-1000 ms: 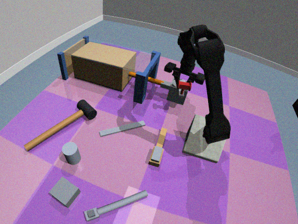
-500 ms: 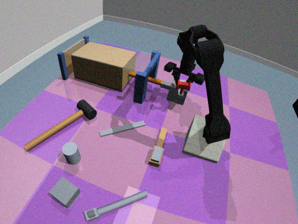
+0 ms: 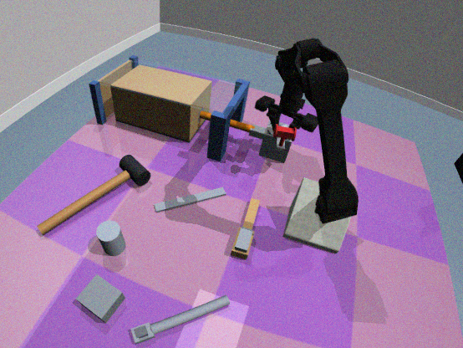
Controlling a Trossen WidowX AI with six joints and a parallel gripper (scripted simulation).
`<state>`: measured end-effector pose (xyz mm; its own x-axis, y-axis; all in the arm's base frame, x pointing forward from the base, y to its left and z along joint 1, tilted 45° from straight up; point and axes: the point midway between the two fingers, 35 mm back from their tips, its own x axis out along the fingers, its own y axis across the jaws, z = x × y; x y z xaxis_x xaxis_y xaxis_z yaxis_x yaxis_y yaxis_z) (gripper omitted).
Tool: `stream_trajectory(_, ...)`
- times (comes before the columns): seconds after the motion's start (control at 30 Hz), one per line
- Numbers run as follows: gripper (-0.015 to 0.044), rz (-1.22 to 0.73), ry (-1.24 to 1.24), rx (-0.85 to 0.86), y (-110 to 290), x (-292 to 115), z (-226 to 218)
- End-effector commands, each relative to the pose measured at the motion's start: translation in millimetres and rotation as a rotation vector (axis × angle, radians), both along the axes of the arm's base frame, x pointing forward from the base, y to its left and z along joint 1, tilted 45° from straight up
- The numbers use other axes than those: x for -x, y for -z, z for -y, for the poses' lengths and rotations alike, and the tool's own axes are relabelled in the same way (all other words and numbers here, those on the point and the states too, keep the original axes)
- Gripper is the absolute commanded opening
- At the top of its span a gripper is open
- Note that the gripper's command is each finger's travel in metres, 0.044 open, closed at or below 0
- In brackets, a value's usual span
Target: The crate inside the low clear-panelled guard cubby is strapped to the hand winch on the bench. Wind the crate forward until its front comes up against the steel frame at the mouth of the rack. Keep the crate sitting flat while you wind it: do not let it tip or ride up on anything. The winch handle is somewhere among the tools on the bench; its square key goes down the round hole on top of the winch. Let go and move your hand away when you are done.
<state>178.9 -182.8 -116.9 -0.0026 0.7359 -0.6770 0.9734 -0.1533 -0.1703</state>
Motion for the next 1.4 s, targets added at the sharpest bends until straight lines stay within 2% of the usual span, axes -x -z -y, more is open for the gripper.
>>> stream_trajectory(0.0,0.0000,-0.014,0.027,-0.007,3.8,-1.2,-1.6)
stream_trajectory(0.8,0.0000,-0.148,0.170,-0.009,4.8,-4.4,-0.4)
stream_trajectory(1.37,0.0000,-0.080,0.097,-0.008,6.1,0.6,0.5)
